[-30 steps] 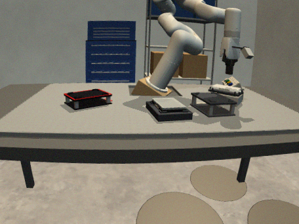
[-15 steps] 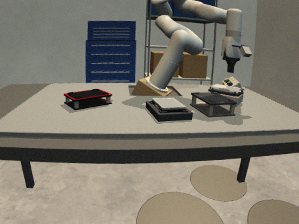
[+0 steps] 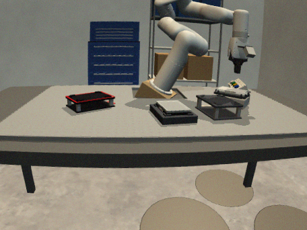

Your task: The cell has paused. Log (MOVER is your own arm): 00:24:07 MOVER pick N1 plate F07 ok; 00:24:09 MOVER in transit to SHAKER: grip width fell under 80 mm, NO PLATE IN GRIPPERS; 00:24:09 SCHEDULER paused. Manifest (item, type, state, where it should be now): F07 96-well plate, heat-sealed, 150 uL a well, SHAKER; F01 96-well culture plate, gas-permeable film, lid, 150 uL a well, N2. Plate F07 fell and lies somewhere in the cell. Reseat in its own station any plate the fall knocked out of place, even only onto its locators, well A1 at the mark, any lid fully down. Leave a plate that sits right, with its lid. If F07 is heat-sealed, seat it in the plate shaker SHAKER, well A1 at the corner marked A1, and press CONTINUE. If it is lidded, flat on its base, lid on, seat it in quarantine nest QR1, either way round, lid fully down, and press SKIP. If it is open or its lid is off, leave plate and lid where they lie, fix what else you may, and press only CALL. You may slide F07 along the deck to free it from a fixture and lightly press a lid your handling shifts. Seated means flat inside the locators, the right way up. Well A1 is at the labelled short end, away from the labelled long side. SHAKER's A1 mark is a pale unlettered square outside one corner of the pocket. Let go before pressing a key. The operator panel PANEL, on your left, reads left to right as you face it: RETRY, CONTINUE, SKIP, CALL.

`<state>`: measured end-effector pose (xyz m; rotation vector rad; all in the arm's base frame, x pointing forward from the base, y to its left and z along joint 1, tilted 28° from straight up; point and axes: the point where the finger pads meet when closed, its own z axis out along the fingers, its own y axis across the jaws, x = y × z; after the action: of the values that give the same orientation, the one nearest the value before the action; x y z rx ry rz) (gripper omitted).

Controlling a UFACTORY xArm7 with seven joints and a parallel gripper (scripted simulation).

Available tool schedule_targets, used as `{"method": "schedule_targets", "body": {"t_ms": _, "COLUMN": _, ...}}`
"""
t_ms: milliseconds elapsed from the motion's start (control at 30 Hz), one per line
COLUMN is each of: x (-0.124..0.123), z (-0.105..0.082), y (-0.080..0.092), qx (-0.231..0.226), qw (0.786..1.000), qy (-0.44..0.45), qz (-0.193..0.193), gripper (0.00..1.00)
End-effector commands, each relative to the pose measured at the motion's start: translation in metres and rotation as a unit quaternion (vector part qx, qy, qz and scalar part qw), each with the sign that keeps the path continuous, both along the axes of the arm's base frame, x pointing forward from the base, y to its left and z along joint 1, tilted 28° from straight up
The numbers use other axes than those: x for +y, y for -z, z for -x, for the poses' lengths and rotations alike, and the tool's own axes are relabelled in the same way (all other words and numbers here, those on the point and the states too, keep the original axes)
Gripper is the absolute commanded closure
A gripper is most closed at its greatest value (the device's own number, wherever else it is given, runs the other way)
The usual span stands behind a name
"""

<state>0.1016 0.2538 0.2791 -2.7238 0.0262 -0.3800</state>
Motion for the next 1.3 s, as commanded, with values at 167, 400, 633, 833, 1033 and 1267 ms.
{"method": "schedule_targets", "body": {"t_ms": 167, "x": 0.017, "z": 0.031, "y": 0.001, "qx": 0.074, "qw": 0.979, "qy": 0.184, "qz": -0.056, "gripper": 1.00}}
{"method": "schedule_targets", "body": {"t_ms": 400, "x": 0.025, "z": 0.045, "y": 0.002, "qx": 0.078, "qw": 0.976, "qy": 0.193, "qz": -0.059, "gripper": 1.00}}
{"method": "schedule_targets", "body": {"t_ms": 633, "x": 0.036, "z": 0.066, "y": 0.004, "qx": 0.078, "qw": 0.976, "qy": 0.193, "qz": -0.059, "gripper": 1.00}}
{"method": "schedule_targets", "body": {"t_ms": 833, "x": 0.045, "z": 0.084, "y": 0.005, "qx": 0.078, "qw": 0.976, "qy": 0.193, "qz": -0.059, "gripper": 1.00}}
{"method": "schedule_targets", "body": {"t_ms": 1033, "x": 0.047, "z": 0.087, "y": 0.006, "qx": 0.078, "qw": 0.976, "qy": 0.193, "qz": -0.059, "gripper": 1.00}}
{"method": "schedule_targets", "body": {"t_ms": 1267, "x": 0.047, "z": 0.087, "y": 0.006, "qx": 0.078, "qw": 0.976, "qy": 0.193, "qz": -0.059, "gripper": 1.00}}
